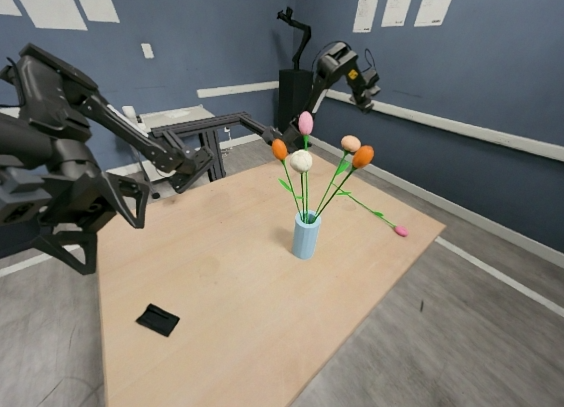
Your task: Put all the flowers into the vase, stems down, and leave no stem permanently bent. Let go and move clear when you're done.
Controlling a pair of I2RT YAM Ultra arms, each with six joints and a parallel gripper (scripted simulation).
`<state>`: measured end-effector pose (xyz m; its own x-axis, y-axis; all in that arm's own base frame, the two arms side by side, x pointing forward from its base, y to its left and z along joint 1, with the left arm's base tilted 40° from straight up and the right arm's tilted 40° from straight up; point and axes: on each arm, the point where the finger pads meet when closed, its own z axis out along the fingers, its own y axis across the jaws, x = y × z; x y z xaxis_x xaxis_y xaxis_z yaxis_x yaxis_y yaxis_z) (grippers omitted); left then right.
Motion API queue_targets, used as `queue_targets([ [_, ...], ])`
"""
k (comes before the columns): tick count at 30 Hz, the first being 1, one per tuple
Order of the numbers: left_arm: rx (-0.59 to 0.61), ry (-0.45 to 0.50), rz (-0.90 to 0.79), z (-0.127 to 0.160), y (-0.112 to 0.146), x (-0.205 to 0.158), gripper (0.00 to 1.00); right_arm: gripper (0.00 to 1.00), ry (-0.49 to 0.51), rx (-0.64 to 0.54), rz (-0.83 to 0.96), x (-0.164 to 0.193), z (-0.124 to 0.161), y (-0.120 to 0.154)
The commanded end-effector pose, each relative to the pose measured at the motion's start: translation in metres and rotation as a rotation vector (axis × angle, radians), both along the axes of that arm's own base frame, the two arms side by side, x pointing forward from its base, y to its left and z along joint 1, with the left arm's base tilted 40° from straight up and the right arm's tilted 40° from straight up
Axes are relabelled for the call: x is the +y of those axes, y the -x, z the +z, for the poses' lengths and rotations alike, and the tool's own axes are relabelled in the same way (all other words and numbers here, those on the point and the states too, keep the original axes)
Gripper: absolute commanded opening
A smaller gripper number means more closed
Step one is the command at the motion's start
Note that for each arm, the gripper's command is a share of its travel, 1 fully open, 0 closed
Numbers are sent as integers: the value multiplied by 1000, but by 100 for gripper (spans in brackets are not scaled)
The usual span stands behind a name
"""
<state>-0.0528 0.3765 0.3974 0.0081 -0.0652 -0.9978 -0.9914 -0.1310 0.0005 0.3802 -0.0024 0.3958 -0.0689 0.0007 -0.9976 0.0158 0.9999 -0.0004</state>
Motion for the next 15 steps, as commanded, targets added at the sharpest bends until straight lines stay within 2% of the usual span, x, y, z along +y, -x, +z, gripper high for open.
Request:
queue_targets([
  [1, 5, -45, 16, 2, 3, 5, 100, 100, -2, -56, 18, 3, 7, -4],
  [4, 8, -68, 16, 9, 2, 1, 100, 100, -2, -60, 18, 3, 6, -5],
  [15, 8, -65, 16, 6, 2, 2, 100, 100, -2, -60, 18, 3, 5, -5],
])
